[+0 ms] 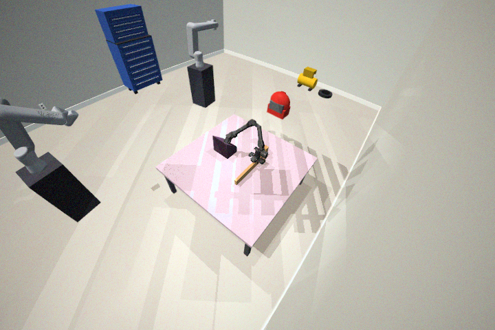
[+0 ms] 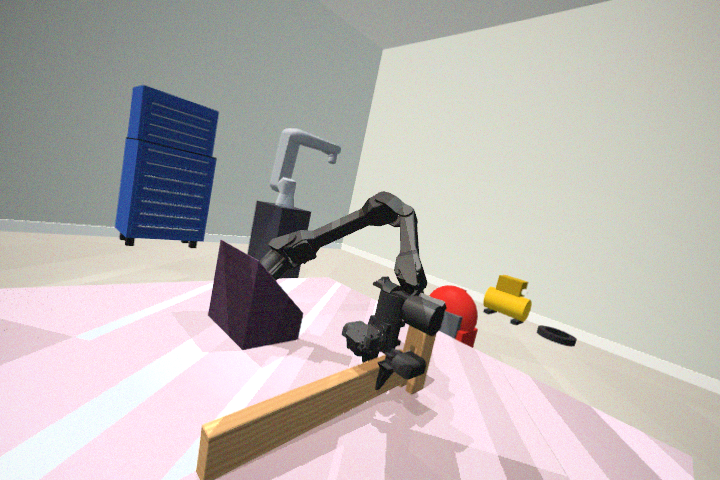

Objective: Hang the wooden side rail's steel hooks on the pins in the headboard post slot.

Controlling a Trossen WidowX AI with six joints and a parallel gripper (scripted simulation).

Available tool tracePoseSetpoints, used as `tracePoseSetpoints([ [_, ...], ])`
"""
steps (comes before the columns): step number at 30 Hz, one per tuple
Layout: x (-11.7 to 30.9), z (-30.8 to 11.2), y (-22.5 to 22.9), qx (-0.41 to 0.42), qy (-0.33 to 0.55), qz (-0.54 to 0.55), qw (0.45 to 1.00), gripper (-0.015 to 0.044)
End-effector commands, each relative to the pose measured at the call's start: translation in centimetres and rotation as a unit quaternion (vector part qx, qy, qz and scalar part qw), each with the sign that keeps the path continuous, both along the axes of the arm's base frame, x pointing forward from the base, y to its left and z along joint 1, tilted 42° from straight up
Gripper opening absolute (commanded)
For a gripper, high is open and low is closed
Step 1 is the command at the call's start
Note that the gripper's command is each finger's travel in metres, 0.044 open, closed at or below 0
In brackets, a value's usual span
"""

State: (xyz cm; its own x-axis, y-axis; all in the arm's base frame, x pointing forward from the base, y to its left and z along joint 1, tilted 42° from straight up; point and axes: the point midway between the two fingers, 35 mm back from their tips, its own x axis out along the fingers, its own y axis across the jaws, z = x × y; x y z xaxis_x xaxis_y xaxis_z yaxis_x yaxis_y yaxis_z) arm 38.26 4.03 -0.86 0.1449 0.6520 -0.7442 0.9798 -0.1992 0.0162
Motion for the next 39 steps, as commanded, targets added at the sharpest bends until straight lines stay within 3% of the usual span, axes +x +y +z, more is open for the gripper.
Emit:
tracePoseSetpoints([
  [1, 0.16, 0.44, -0.21, 0.0, -0.004, -0.005, 1.0, 0.0],
  [39, 0.19, 0.71, 0.11, 0.0, -0.004, -0.005, 1.0, 0.0],
])
